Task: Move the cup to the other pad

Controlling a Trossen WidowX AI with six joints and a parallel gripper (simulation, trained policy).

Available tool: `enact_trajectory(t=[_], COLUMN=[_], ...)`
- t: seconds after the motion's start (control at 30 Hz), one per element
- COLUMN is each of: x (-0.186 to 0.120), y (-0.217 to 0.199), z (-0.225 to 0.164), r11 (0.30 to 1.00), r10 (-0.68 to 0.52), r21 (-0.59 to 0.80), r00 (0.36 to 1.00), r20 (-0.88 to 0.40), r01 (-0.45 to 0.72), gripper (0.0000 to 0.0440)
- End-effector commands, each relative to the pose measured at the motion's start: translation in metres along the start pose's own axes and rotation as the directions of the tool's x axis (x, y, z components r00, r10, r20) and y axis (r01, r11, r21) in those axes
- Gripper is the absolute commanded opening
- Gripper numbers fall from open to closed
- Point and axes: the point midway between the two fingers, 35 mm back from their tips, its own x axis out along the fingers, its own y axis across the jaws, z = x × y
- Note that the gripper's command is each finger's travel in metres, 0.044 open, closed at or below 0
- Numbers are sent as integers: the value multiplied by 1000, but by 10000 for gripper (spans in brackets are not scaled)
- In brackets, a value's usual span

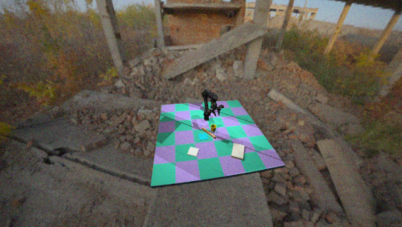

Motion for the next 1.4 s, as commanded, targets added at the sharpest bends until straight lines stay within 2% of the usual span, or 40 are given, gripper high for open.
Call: enact_trajectory(t=[0.0, 0.7, 0.93, 1.37], x=[3, 9, 11, 17], y=[0, -16, -27, -55], z=[-7, -37, -47, -67], r11=[997, 922, 879, 778], r10=[-36, -227, -300, -434], r21=[61, 239, 253, 229], r00=[997, 926, 881, 764], r20=[-64, -302, -367, -477], r01=[40, 304, 404, 585], gripper=[163, 147, 139, 156])
